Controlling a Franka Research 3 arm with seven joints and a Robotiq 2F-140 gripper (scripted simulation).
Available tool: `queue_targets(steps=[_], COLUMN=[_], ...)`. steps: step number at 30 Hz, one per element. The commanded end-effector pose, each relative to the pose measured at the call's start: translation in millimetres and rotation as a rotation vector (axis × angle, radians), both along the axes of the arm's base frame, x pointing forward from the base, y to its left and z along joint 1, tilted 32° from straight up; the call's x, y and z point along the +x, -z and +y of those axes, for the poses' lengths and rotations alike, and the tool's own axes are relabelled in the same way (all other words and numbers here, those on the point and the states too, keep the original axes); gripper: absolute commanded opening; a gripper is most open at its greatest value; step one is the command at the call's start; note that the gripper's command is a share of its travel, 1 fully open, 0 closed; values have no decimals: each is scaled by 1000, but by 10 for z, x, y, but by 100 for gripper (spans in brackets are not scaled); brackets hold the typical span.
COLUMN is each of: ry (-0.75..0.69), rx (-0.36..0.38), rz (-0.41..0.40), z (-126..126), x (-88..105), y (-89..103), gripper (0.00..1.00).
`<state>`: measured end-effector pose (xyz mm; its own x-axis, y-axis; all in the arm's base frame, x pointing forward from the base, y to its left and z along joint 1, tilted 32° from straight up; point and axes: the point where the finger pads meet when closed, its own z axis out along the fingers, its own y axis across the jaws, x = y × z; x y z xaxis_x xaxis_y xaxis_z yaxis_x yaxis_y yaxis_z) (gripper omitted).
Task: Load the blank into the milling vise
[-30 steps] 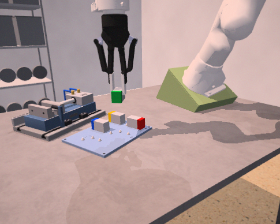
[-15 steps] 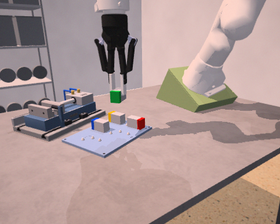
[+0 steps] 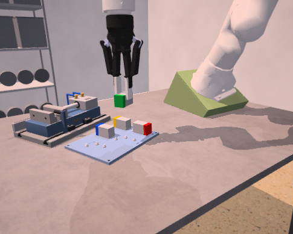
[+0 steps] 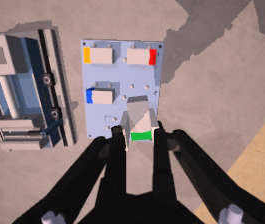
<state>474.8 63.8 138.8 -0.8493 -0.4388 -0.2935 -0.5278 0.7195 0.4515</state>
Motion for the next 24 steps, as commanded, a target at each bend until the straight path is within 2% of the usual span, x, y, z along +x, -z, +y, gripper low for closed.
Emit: queue_targets(steps=[1, 12, 16, 24], ry=[134, 127, 282, 282], rx=[-5, -1, -3, -3], rz=[86, 81, 180, 180], z=[-19, -8, -25, -25], x=[13, 3, 15, 15], y=[-10, -2, -11, -11], gripper=[0, 0, 0, 0])
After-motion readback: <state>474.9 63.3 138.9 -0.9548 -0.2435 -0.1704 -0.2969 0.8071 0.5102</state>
